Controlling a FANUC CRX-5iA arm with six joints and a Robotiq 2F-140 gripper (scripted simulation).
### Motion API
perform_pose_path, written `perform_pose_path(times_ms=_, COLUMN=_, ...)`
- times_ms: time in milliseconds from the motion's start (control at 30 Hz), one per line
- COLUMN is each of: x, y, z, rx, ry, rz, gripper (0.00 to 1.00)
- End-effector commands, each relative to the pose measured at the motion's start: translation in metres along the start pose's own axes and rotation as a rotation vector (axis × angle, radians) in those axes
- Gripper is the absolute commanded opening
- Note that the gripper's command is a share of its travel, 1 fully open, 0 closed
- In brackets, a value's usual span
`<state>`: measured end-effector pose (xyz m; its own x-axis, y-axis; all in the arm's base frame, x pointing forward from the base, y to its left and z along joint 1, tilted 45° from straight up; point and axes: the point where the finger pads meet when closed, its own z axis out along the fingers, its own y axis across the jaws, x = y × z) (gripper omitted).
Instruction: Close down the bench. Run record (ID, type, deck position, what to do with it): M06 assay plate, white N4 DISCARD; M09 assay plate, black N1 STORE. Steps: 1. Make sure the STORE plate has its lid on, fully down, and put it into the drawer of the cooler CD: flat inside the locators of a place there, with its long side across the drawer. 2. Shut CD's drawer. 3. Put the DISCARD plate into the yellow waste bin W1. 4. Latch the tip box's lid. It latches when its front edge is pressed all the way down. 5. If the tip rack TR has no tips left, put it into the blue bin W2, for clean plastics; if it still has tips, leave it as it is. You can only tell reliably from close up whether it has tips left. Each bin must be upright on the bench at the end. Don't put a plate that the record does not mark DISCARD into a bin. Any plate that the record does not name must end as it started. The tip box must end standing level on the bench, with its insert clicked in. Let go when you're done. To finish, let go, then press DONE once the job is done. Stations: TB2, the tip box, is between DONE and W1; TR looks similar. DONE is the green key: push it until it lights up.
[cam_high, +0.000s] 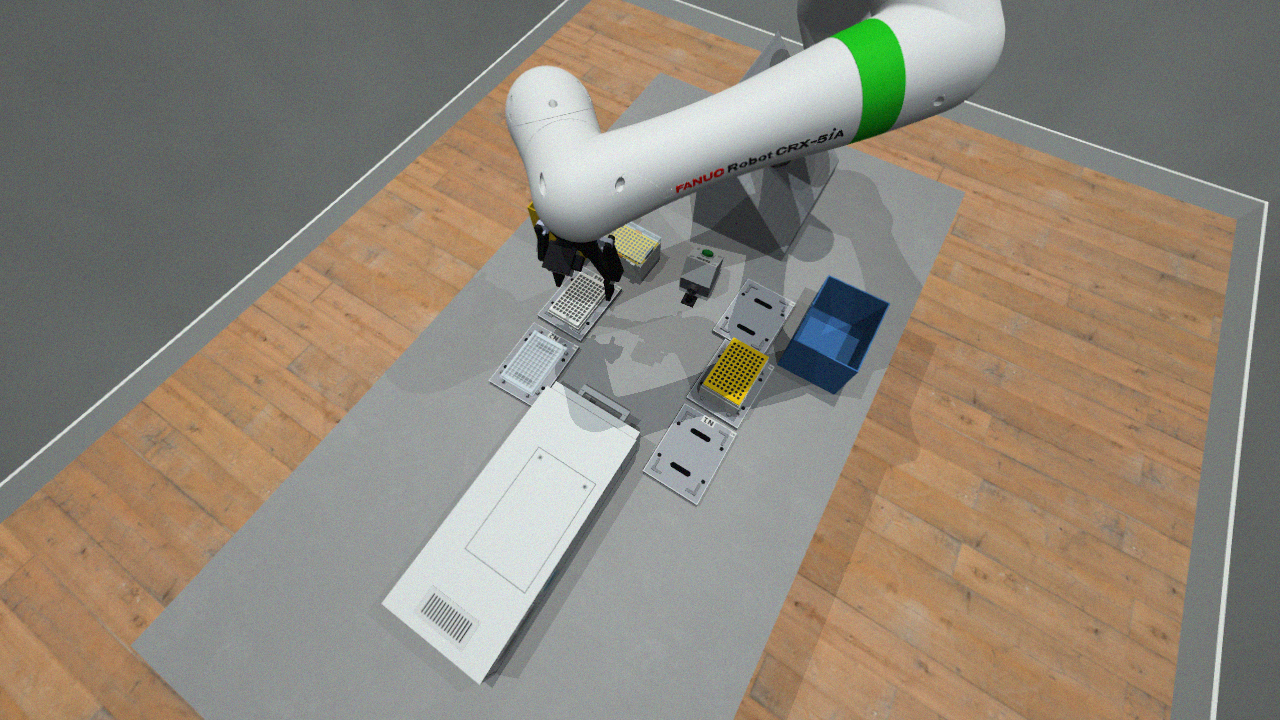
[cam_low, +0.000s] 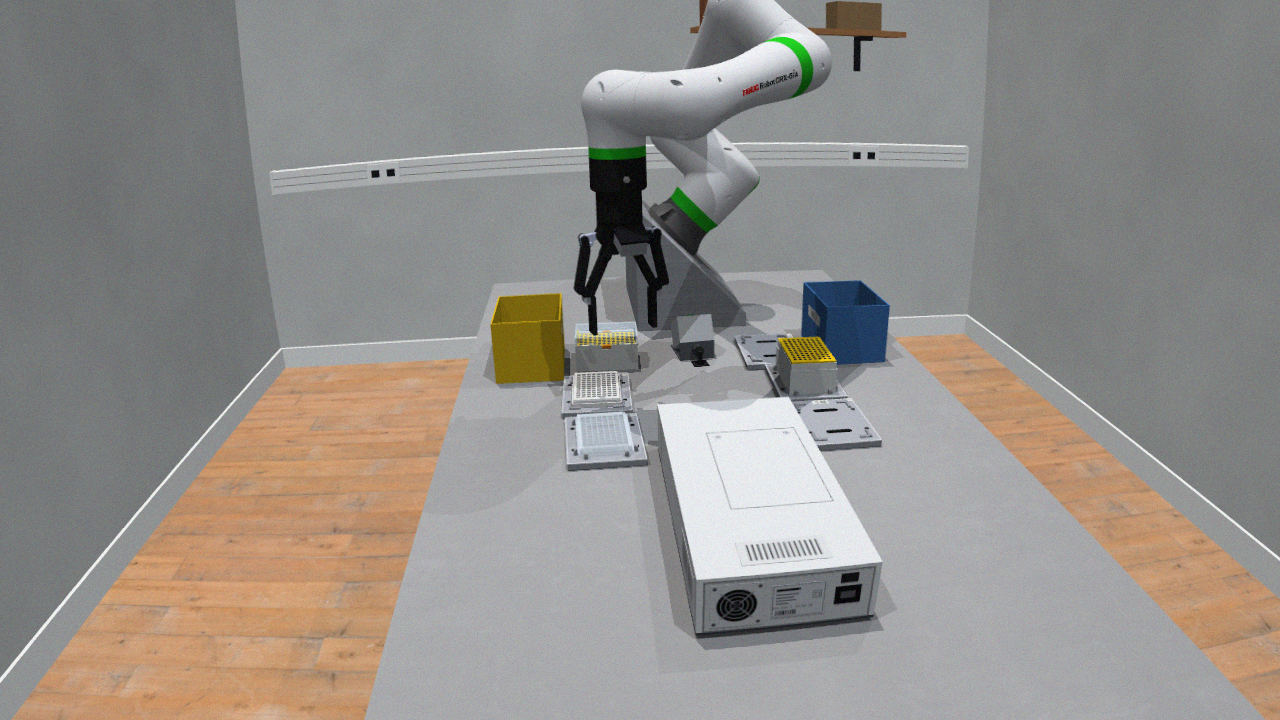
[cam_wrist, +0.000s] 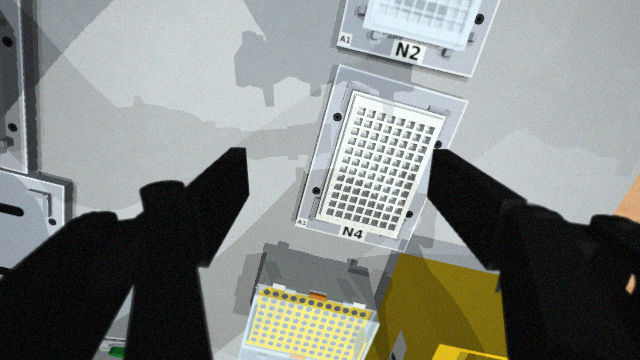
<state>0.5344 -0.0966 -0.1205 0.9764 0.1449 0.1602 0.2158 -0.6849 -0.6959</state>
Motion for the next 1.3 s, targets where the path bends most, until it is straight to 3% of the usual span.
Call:
perform_pose_path(times_ms=0, x=-0.013, y=0.015, z=-0.003, rx=-0.003, ry=-0.003, rz=0.169, gripper=0.7)
perform_pose_path(times_ms=367, x=-0.037, y=0.042, z=-0.006, rx=-0.003, ry=-0.003, rz=0.257, gripper=0.7)
perform_pose_path(times_ms=767, x=-0.037, y=0.043, z=-0.006, rx=-0.003, ry=-0.003, rz=0.257, gripper=0.7)
perform_pose_path(times_ms=1267, x=-0.037, y=0.043, z=0.011, rx=-0.003, ry=-0.003, rz=0.257, gripper=0.7)
